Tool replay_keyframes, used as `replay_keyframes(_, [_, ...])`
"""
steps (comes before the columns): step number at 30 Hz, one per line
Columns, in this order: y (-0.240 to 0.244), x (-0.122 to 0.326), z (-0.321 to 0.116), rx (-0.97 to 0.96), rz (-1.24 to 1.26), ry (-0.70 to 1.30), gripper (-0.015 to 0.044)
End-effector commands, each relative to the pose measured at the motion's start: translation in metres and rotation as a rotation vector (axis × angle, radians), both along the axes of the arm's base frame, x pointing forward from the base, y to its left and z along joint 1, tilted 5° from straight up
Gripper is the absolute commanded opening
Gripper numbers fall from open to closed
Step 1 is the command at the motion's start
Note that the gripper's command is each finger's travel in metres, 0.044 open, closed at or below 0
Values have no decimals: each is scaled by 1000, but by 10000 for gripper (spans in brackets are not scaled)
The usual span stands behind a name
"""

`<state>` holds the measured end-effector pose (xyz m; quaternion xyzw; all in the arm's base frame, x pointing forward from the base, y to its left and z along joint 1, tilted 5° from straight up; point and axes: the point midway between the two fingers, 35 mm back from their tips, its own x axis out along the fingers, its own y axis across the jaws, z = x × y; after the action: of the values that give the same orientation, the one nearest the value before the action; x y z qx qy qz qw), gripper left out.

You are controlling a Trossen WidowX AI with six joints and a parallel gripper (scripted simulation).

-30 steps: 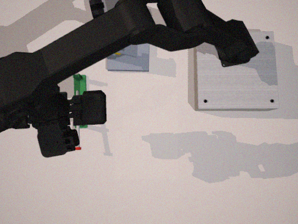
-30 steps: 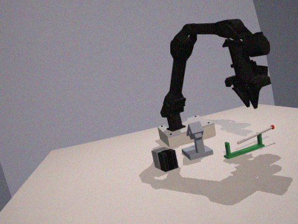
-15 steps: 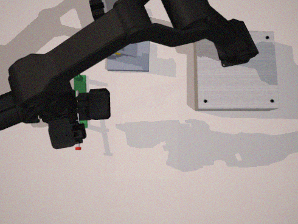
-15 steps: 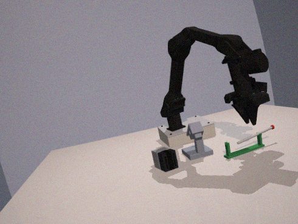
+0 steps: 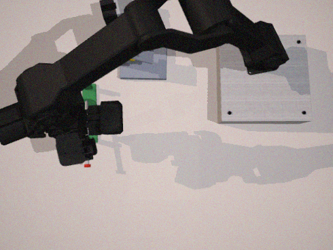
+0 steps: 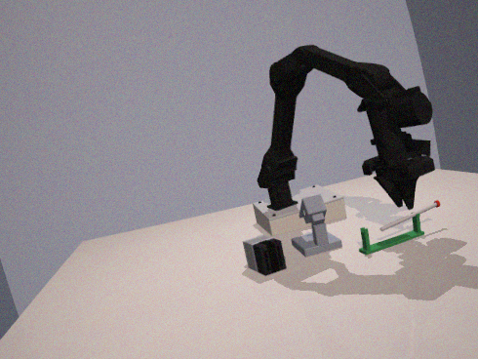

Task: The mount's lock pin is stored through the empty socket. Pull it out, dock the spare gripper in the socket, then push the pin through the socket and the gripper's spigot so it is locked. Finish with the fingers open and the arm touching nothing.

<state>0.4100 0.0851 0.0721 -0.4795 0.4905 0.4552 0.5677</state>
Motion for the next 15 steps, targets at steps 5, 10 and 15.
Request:
replay_keyframes(5, [-2,1,-16,-5,3,5,180])
replay_keyframes(10, [-2,1,-24,-5,3,5,180])
replay_keyframes(15, [-3,2,-32,-5,3,5,180])
